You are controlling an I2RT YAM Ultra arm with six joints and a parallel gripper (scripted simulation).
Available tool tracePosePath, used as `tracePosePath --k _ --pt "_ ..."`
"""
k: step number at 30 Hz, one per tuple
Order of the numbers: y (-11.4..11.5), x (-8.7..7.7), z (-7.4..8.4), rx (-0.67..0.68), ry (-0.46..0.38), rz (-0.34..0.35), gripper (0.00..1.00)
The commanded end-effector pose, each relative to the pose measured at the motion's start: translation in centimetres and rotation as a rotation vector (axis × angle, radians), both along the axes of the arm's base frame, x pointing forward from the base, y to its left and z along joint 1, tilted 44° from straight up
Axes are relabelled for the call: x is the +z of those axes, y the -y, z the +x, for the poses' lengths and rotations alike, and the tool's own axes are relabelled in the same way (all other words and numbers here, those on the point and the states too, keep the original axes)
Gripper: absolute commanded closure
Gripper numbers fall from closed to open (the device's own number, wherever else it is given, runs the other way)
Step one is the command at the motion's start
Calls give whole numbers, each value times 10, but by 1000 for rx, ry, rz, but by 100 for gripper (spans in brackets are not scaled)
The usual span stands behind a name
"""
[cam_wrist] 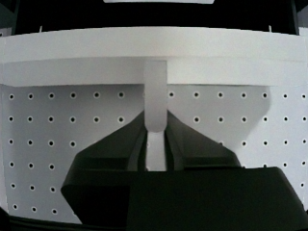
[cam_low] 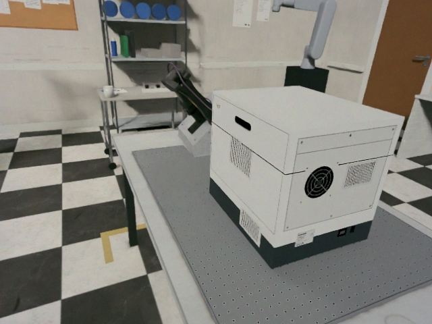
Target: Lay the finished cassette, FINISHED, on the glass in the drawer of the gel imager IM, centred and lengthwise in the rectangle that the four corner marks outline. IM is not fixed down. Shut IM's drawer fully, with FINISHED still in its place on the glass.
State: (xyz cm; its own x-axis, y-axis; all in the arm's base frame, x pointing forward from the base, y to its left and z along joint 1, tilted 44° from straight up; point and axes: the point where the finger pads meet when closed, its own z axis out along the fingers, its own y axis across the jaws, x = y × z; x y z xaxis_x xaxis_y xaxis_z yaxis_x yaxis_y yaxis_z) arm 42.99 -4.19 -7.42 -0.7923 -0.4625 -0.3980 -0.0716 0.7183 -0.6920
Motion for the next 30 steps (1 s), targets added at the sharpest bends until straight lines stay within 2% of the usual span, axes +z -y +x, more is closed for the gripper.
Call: tracePosePath --k 1,10,11,14,16,17,30 --pt "-5 4 17 20 36 12 100" --pt "-5 4 17 20 36 12 100" --pt "-1 -6 1 40 17 8 100" --pt "-1 -6 5 102 82 14 100" --pt "-2 -6 8 102 82 14 100" --pt "-4 4 25 102 125 17 100" --pt "-5 4 40 102 125 17 100"
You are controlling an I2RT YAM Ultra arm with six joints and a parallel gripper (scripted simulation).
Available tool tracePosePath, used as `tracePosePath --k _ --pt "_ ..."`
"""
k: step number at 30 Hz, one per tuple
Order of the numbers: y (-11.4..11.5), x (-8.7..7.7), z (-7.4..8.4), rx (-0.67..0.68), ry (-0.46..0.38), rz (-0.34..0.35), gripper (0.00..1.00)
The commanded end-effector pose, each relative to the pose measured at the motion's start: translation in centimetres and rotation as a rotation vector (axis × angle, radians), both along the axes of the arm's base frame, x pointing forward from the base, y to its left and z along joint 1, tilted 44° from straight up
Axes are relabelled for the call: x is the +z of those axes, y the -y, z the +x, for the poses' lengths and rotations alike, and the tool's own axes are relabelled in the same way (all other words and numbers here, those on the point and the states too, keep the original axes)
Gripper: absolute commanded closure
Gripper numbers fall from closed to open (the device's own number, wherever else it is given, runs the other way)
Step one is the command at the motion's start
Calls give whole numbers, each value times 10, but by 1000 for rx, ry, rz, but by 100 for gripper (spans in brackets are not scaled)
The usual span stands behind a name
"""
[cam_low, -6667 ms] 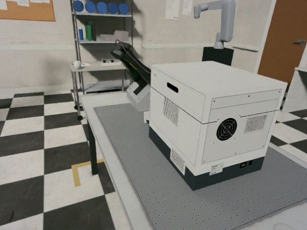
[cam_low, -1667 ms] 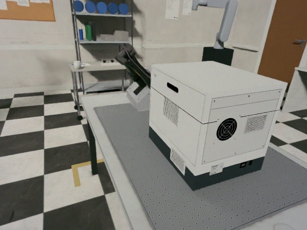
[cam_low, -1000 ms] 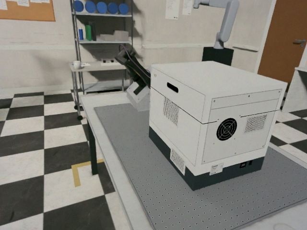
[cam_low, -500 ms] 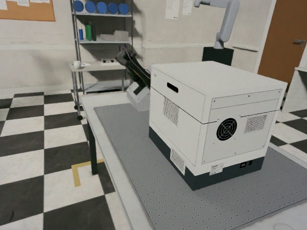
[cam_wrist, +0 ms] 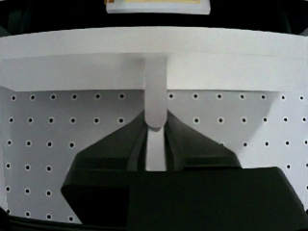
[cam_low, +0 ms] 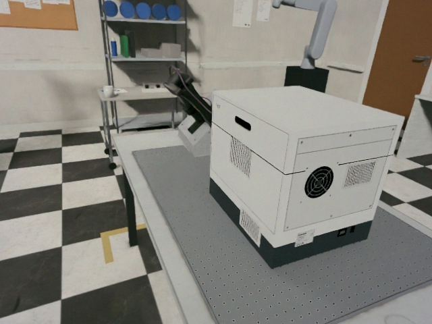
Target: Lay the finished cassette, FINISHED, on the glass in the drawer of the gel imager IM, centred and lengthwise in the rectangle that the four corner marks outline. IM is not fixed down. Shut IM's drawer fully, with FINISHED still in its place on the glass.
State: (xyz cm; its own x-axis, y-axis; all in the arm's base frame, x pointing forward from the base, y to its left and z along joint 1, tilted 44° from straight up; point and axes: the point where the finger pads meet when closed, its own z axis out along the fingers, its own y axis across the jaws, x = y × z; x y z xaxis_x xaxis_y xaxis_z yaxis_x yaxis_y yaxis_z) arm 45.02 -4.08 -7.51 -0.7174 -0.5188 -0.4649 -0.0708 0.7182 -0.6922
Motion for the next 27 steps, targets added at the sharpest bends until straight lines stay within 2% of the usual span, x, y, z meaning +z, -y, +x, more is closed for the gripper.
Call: tracePosePath --k 1,4,14,15,18,23,27 --pt "-4 4 21 24 39 10 100" --pt "-3 0 21 24 16 7 100" --pt "-4 0 33 24 19 8 100" --pt "-4 4 37 24 42 10 100" --pt "-4 0 37 24 16 7 100" --pt "-5 4 45 24 42 10 100" --pt "-10 4 45 33 42 10 100"
